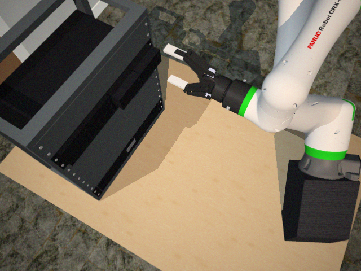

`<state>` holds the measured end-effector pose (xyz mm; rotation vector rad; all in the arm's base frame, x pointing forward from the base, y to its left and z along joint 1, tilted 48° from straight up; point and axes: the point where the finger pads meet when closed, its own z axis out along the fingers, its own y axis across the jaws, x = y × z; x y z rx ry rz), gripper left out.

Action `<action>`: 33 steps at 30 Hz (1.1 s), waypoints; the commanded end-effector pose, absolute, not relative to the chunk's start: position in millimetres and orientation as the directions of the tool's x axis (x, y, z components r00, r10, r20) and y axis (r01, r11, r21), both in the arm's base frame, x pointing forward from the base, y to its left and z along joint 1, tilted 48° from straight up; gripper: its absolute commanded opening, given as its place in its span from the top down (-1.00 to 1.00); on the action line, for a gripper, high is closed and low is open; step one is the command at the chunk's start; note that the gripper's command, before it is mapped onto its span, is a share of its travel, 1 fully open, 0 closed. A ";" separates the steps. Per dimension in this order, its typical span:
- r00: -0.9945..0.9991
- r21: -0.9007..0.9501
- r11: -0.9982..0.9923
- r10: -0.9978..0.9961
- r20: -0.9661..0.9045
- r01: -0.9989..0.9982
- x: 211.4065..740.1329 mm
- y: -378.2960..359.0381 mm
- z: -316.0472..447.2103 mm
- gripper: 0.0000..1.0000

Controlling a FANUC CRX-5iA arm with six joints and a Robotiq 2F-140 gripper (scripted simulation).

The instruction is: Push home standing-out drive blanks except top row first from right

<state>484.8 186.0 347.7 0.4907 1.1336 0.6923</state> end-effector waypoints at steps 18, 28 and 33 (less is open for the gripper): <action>0.256 0.674 0.696 0.718 -0.647 -0.249 484.8 186.2 347.8 -1.00; 0.256 0.674 0.696 0.718 -0.647 -0.249 484.8 186.2 347.8 1.00; 0.256 0.674 0.696 0.718 -0.647 -0.249 484.8 186.2 347.8 1.00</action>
